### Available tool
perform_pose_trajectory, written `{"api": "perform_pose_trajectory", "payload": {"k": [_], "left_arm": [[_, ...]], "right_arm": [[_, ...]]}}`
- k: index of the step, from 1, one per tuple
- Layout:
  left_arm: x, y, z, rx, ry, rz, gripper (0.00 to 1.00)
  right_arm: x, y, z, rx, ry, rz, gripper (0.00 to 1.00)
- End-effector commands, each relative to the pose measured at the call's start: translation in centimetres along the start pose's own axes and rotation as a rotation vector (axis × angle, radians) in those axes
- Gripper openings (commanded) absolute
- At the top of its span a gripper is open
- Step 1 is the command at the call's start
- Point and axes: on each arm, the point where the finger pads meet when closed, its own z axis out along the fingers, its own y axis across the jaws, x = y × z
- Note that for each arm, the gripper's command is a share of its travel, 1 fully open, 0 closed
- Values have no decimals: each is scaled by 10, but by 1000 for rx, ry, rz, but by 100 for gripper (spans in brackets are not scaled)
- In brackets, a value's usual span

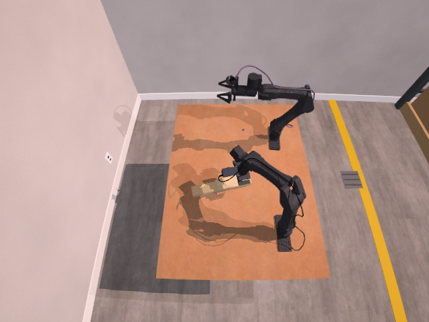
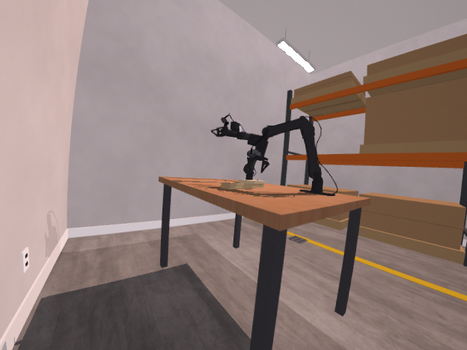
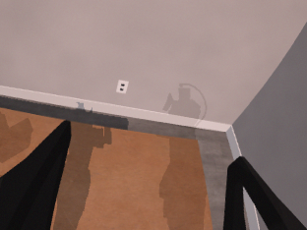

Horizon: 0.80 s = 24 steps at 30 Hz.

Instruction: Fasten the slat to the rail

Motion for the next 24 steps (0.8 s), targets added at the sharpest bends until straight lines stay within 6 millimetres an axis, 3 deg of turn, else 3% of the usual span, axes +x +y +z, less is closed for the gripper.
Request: {"api": "perform_pose_trajectory", "payload": {"k": [1, 10, 12, 24], "left_arm": [[-33, -6, -16, 112, -92, 52, 100], [-95, 5, -55, 253, -270, 95, 100], [-95, 5, -55, 253, -270, 95, 100], [-165, 39, -117, 347, -563, 153, 100]], "right_arm": [[-9, 0, -3, -3, -26, 0, 100], [-9, 0, -3, -3, -26, 0, 100], [-9, 0, -3, -3, -26, 0, 100], [-9, 0, -3, -3, -26, 0, 100]]}}
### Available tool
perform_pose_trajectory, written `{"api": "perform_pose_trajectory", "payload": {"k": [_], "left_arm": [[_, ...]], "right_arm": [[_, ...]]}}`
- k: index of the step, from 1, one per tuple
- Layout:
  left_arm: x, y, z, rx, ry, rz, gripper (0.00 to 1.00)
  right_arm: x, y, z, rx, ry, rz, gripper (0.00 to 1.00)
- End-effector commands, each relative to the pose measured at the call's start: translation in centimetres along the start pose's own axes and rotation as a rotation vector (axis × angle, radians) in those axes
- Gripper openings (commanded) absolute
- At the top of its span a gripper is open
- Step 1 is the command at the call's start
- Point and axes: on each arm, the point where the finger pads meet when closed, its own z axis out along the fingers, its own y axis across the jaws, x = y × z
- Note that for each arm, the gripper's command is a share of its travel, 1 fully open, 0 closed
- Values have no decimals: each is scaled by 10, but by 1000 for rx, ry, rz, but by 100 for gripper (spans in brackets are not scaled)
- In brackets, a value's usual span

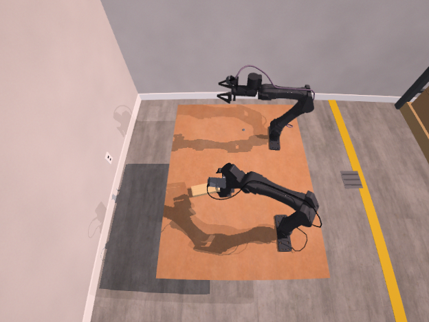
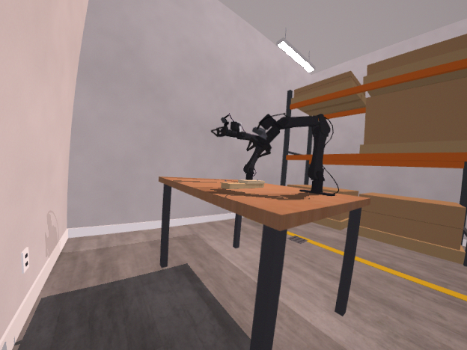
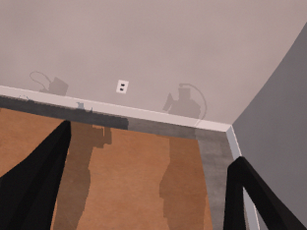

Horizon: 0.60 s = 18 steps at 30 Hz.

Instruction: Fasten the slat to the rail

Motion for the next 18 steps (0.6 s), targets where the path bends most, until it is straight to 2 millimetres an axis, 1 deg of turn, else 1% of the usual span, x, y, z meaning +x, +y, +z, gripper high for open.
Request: {"api": "perform_pose_trajectory", "payload": {"k": [1, 3, 5, 6, 12, 18], "left_arm": [[-39, -2, -19, 73, -154, 77, 100], [-52, 4, -27, 78, -205, 93, 100], [-52, 4, -27, 78, -205, 93, 100], [-59, 7, -32, 79, -231, 101, 100], [-94, 26, -61, 75, -385, 155, 100], [-124, 47, -94, 46, -539, 214, 100]], "right_arm": [[-9, 0, -3, -3, -26, 0, 100], [-9, 0, -3, -3, -26, 0, 100], [-9, 0, -3, -3, -26, 0, 100], [-9, 0, -3, -3, -26, 0, 100], [-9, 0, -3, -3, -26, 0, 100], [-9, 0, -3, -3, -26, 0, 100]]}}
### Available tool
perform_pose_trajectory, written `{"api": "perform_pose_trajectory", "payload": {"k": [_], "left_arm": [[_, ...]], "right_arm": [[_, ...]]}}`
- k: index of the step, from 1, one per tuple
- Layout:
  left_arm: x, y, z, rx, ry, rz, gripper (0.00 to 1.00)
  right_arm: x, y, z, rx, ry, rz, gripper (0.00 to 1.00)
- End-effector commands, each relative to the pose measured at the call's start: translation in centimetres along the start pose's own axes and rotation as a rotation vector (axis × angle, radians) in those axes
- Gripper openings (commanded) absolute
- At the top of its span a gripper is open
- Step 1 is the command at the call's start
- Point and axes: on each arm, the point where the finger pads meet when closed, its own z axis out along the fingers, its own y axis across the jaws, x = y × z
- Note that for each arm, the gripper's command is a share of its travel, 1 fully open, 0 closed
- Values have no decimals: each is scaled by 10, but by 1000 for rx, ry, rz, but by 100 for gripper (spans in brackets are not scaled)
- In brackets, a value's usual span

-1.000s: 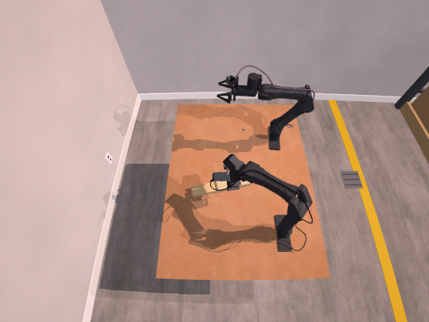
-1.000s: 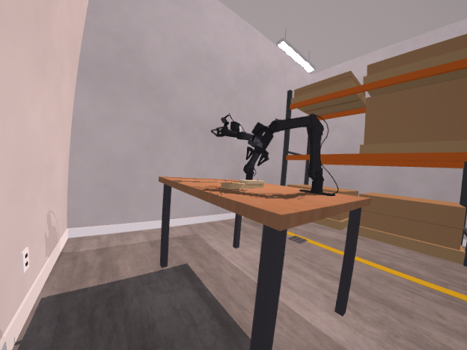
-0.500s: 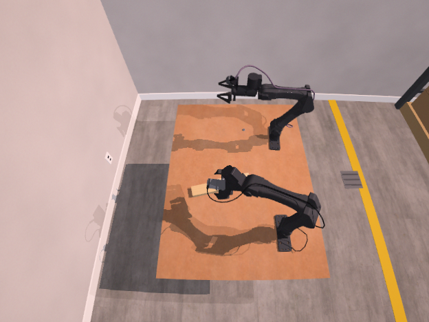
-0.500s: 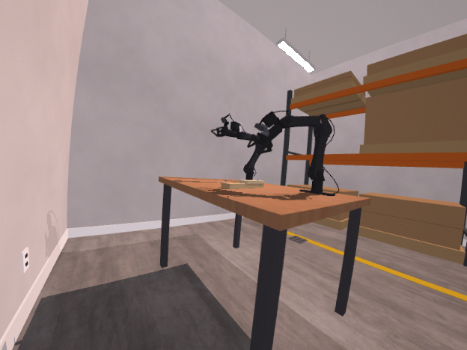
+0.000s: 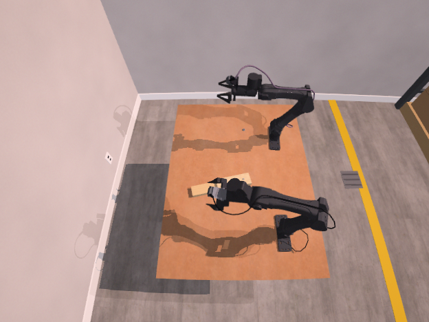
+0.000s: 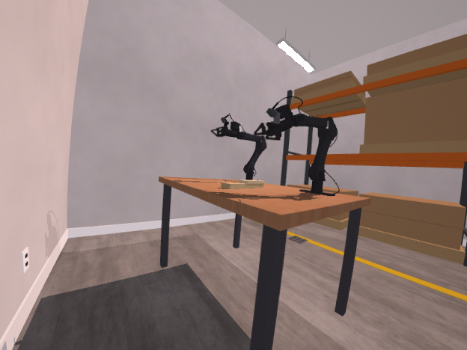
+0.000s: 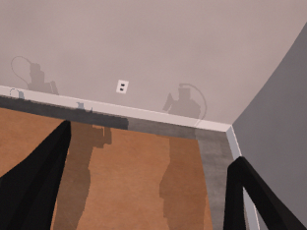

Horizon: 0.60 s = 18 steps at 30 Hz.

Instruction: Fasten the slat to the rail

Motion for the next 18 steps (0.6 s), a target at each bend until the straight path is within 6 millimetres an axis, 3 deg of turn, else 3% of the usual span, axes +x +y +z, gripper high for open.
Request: {"api": "perform_pose_trajectory", "payload": {"k": [1, 6, 18], "left_arm": [[-40, 8, -18, 16, -167, 86, 100], [-56, 20, -31, -6, -241, 123, 100], [-113, 65, -96, -147, -527, 292, 100]], "right_arm": [[-9, 0, -3, -3, -26, 0, 100], [-9, 0, -3, -3, -26, 0, 100], [-9, 0, -3, -3, -26, 0, 100]]}}
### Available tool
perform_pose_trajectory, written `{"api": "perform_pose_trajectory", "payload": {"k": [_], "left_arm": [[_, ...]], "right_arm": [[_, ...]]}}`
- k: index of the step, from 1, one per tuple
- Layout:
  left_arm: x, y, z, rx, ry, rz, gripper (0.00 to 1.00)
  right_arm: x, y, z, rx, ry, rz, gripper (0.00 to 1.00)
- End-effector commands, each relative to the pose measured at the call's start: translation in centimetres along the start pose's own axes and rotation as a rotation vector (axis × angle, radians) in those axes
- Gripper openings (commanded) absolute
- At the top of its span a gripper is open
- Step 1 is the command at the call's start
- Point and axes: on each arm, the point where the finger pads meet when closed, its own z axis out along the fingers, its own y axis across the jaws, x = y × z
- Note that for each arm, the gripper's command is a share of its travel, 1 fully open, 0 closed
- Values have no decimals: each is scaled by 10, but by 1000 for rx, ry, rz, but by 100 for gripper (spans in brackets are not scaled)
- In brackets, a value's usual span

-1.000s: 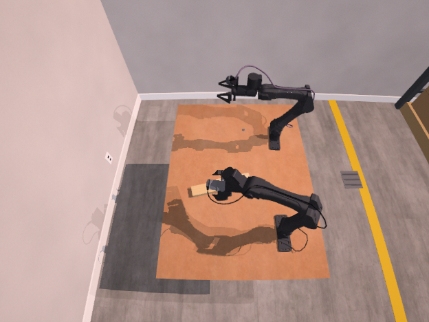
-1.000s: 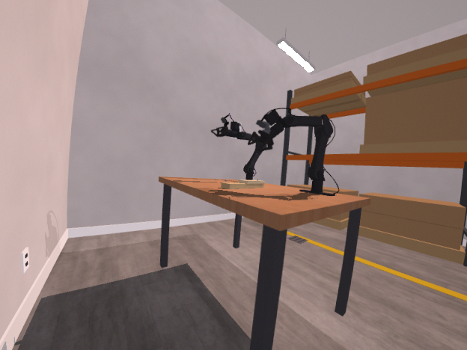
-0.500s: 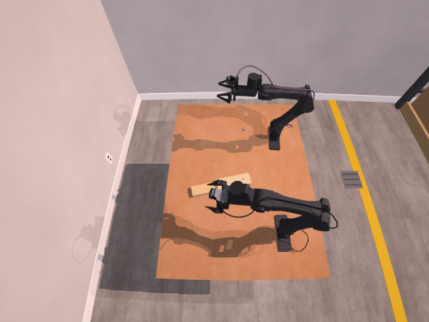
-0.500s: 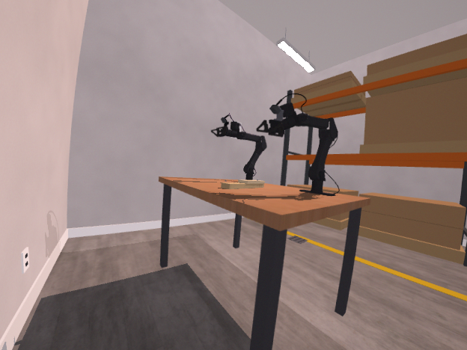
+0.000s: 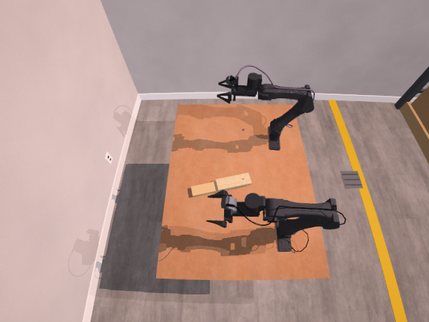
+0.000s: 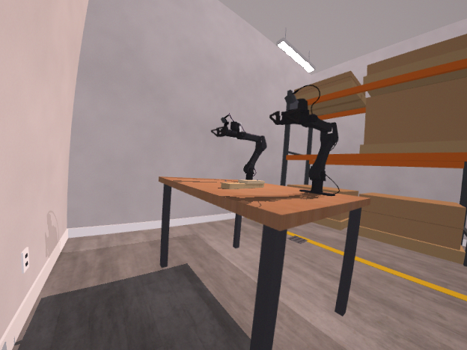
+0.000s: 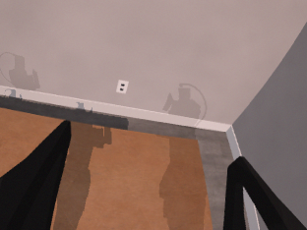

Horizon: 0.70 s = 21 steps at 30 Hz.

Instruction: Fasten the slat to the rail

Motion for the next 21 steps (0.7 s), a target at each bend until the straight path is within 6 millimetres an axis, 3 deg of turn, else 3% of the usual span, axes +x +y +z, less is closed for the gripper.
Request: {"api": "perform_pose_trajectory", "payload": {"k": [1, 21], "left_arm": [[-37, 17, -17, -36, -161, 99, 100], [-45, 24, -23, -58, -195, 124, 100]], "right_arm": [[-9, 0, -3, -3, -26, 0, 100], [-9, 0, -3, -3, -26, 0, 100]]}}
